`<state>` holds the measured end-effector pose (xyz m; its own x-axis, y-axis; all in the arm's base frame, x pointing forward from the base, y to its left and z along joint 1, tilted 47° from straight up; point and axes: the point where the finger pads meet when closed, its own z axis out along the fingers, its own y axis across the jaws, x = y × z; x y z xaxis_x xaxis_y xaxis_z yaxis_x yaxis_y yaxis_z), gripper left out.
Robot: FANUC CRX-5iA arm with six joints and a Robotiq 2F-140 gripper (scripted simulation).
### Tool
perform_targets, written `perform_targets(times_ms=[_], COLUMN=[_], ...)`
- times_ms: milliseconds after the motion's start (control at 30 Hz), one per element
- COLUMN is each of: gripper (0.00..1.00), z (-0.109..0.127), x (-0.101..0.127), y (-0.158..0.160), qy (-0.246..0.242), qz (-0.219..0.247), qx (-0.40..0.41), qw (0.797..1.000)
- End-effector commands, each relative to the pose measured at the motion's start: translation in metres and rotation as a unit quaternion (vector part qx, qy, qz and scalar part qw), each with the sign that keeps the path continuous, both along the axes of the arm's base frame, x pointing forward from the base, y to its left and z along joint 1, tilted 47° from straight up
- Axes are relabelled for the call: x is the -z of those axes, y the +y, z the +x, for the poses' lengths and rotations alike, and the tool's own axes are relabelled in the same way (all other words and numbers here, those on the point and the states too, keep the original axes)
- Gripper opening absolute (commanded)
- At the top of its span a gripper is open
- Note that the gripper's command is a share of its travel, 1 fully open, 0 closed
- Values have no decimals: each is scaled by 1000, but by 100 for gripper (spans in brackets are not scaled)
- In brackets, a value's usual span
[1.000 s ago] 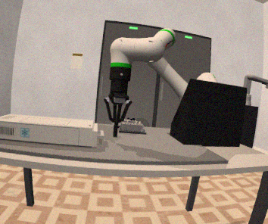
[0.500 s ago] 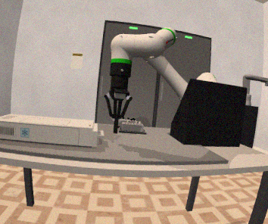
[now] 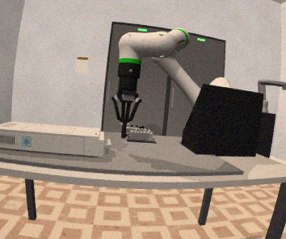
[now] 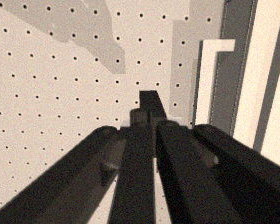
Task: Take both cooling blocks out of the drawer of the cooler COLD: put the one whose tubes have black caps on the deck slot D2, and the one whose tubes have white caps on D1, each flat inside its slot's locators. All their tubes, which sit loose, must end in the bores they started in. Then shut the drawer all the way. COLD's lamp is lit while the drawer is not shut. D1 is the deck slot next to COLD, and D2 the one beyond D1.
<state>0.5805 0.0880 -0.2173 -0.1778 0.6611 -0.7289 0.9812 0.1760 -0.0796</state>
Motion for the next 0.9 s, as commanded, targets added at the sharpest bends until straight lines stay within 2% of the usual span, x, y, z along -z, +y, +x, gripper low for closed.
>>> perform_targets(times_ms=[0, 867], gripper=[10, 10], z=[0, -2], x=[-2, -24], y=[3, 27], qy=[-1, -1], qz=[1, 1], qx=[-1, -1], qw=[1000, 1000])
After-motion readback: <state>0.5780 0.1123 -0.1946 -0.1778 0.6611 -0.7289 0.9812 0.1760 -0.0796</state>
